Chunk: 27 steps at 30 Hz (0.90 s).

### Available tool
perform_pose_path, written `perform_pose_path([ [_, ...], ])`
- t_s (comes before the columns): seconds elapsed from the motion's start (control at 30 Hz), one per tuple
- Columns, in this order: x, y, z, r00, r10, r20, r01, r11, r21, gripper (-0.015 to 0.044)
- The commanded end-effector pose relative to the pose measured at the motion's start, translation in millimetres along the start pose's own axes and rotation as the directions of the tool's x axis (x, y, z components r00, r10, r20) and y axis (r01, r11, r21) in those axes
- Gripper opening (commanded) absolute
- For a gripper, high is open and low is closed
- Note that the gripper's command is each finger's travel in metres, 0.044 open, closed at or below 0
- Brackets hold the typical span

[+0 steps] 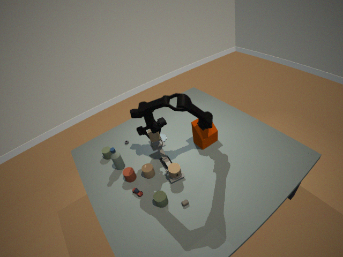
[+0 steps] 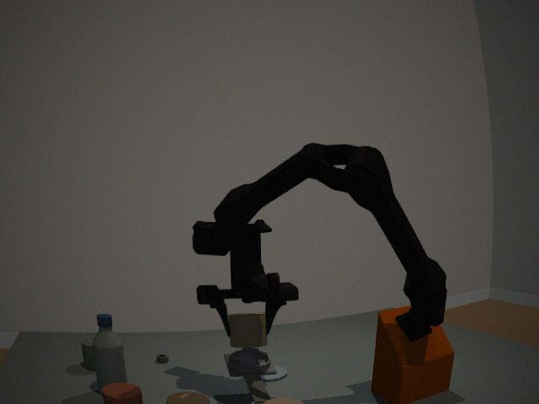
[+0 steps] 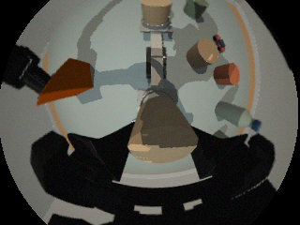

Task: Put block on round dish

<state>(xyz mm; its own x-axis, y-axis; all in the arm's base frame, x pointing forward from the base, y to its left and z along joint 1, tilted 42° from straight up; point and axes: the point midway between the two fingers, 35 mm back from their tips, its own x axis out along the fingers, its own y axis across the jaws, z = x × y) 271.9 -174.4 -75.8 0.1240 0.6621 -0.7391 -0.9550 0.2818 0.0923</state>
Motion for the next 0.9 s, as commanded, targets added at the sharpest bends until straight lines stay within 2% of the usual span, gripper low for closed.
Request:
perform_pose_path([
  [0.0,-12.8,-3.0,-0.8,1.000,-0.015,-0.014,0.014,1.000,-0.011,0.0000],
  [0.87,-45.6,2.3,1.6,1.000,-0.013,-0.012,0.013,1.000,-0.011,0.0000],
])
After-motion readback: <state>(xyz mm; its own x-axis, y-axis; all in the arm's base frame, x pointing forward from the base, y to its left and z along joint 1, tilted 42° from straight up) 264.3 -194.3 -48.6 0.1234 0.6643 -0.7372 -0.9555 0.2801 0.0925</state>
